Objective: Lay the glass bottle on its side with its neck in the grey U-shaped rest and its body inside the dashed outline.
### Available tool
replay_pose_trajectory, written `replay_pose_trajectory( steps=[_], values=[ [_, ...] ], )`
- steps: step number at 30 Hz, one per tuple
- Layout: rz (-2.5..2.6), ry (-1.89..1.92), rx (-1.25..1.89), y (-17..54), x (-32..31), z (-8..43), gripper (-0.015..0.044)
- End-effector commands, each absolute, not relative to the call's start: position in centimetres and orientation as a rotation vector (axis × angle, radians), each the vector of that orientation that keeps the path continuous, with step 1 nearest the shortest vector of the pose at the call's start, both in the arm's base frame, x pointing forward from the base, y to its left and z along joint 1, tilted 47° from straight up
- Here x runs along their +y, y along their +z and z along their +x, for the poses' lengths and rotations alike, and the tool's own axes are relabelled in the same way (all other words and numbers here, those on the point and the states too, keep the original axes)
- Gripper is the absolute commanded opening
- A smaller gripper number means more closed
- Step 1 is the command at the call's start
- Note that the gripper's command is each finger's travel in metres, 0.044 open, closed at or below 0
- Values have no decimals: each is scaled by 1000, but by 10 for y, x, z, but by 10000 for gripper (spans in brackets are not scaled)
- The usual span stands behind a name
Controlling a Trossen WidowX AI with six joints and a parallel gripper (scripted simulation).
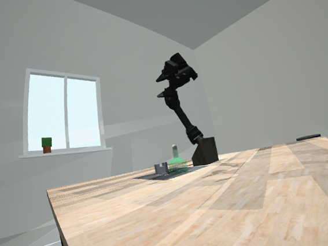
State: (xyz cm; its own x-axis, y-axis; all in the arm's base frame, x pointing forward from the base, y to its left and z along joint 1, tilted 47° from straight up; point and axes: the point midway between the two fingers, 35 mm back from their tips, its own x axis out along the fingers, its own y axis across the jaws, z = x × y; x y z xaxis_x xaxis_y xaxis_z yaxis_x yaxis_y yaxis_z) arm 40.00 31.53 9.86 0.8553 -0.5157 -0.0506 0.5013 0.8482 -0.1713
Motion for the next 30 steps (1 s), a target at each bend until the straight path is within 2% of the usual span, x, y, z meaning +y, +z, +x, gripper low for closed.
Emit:
replay_pose_trajectory(
  steps=[1, 2, 11, 23, 25, 30],
  values=[
    [-172, -534, 104, 98, 314, 400, 426],
    [-205, -527, 120, 98, 312, 399, 440],
    [-1005, -308, 531, 75, 246, 370, 440],
    [-1985, 351, 1192, 43, 113, 263, 440],
    [-2062, 452, 1263, 41, 99, 250, 440],
    [-2016, 503, 1377, 35, 91, 254, 440]
  ],
)
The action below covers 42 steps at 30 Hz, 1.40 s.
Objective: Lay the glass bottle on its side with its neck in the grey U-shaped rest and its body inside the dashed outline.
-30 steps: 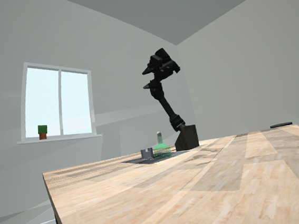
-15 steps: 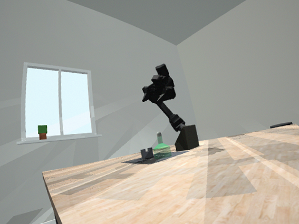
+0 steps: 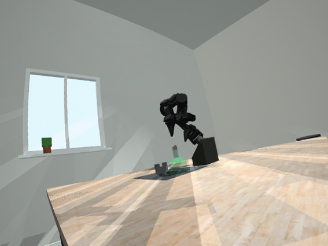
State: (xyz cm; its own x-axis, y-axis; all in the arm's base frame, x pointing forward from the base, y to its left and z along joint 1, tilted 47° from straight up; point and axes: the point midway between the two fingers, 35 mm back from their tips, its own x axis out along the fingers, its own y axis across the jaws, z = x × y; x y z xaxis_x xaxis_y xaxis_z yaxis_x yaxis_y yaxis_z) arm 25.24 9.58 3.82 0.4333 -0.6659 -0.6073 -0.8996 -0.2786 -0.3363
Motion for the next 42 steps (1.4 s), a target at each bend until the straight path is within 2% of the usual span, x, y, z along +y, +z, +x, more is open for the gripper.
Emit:
replay_pose_trajectory(
  steps=[1, 7, 42],
  values=[
    [-1994, 521, 1420, 33, 89, 256, 440],
    [-1789, 650, 1727, 17, 70, 268, 440],
    [-1790, 649, 1729, 49, 40, 266, 440]
  ],
)
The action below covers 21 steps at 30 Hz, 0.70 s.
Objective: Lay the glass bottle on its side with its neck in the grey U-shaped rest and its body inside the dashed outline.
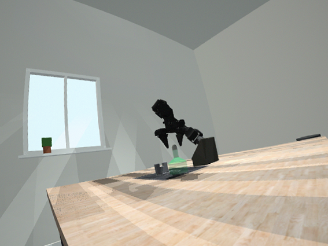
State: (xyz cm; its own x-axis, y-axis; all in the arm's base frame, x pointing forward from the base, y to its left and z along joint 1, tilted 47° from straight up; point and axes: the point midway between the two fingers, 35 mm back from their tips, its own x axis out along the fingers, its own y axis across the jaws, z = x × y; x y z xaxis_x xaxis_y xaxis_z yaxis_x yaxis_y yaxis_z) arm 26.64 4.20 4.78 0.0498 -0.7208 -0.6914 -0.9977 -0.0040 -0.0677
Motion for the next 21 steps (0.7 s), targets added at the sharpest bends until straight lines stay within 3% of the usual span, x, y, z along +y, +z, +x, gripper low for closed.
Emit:
replay_pose_trajectory(
  steps=[1, 12, 21],
  values=[
    [-1790, 649, 1729, 49, 40, 266, 414],
    [-1790, 649, 1729, 49, 40, 266, 125],
    [-1790, 649, 1729, 49, 40, 266, 105]
  ],
)
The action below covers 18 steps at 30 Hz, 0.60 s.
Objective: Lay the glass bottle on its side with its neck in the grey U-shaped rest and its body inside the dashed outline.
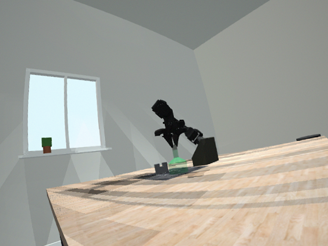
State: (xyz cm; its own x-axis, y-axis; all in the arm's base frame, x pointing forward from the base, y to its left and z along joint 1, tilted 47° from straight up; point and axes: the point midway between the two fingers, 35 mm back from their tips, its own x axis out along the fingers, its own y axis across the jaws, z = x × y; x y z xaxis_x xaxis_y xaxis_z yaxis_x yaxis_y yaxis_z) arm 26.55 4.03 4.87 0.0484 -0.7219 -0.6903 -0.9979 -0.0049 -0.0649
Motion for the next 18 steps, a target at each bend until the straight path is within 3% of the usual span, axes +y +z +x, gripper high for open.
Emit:
replay_pose_trajectory(
  steps=[1, 18],
  values=[
    [-1790, 649, 1729, 49, 40, 266, 105],
    [-1780, 650, 1726, 56, 37, 265, 105]
  ],
)
